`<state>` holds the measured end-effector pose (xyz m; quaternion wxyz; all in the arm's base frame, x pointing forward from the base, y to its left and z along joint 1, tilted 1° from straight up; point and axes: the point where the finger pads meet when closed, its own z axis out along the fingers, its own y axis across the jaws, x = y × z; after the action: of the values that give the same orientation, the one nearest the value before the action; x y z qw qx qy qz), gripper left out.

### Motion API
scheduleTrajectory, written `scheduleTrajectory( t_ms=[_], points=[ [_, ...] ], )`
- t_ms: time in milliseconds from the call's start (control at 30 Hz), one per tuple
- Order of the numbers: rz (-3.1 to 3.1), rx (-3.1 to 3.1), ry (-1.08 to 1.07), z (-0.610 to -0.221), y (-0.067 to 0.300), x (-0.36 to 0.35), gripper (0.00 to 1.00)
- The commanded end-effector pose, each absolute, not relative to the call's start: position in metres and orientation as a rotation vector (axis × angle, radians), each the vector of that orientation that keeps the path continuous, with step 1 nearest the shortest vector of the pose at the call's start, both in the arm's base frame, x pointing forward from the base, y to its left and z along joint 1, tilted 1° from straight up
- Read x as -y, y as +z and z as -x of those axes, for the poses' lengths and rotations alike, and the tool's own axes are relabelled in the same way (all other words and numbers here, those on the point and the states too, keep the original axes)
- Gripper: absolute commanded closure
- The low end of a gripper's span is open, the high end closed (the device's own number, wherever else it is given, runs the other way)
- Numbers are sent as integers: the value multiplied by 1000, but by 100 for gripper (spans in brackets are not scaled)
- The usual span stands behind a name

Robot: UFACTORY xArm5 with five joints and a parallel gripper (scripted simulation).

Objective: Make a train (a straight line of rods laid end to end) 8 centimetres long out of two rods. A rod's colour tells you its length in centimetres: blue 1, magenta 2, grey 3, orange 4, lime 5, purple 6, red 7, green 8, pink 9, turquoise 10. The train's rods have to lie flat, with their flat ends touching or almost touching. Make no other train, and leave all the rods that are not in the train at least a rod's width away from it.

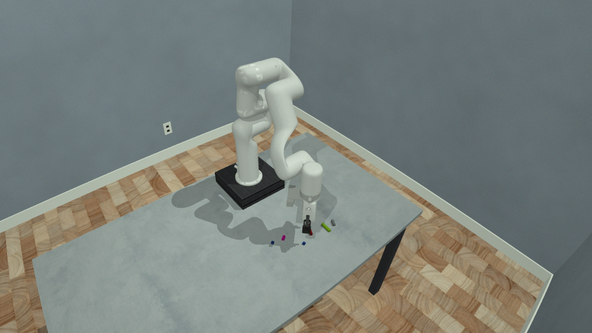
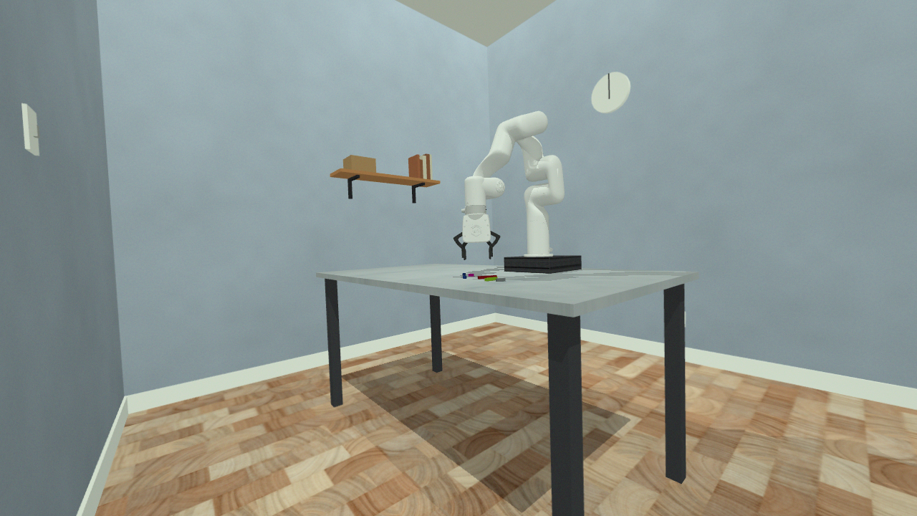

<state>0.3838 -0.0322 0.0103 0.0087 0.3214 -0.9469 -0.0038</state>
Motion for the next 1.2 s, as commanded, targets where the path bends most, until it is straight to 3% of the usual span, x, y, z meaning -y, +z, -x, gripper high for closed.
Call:
scheduleTrajectory(
  t_ms=[0,1167],
  points=[
    [-959,2976,-9,-385,11,32,0],
    [684,3051,3,-386,11,33,0]
  ],
)
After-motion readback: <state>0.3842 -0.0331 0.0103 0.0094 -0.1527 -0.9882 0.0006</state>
